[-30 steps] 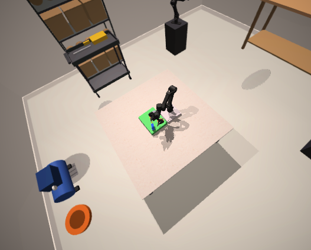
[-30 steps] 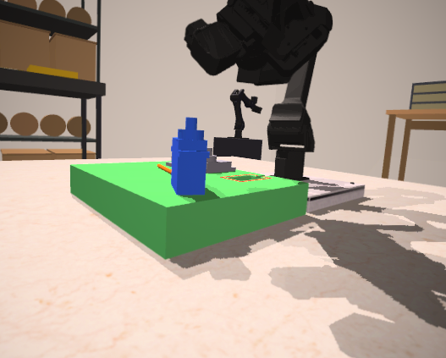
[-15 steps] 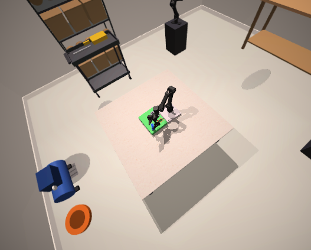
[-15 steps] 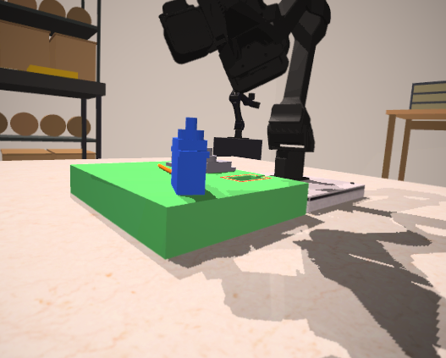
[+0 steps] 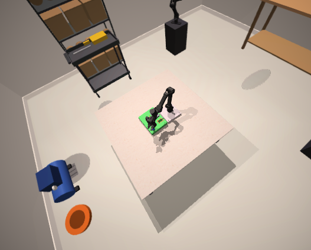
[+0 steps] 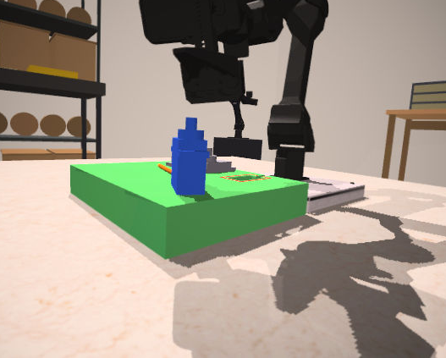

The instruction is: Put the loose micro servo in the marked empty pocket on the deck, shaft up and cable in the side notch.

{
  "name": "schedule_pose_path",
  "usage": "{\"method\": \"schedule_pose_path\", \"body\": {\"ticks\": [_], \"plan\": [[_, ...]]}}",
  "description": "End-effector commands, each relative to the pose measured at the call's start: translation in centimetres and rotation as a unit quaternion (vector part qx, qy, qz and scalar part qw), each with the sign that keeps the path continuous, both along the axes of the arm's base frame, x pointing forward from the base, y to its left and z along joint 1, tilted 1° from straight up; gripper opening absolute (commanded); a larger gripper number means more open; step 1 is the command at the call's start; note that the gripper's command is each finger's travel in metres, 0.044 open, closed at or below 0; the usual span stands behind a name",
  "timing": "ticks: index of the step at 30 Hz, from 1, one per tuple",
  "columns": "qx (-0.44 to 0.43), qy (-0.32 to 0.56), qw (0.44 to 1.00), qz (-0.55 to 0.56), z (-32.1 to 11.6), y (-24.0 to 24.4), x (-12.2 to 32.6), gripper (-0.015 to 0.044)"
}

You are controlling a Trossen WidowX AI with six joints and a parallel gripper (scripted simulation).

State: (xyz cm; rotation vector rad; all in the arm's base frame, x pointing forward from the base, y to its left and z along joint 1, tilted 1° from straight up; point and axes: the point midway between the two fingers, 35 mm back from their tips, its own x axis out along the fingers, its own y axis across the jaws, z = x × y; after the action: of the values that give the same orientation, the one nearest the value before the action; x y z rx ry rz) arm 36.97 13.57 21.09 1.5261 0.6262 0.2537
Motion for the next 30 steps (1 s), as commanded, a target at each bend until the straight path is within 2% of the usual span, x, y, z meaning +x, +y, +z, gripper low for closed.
{"method": "schedule_pose_path", "body": {"ticks": [1, 15, 30], "plan": [[-0.067, -0.002, 0.998, 0.007, -0.7, -0.2, 0.8, 0.044], [-0.268, 0.001, 0.961, 0.062, -2.8, -0.8, 1.9, 0.044], [-0.456, 0.006, 0.874, 0.17, -4.7, -1.8, 1.8, 0.044]]}}
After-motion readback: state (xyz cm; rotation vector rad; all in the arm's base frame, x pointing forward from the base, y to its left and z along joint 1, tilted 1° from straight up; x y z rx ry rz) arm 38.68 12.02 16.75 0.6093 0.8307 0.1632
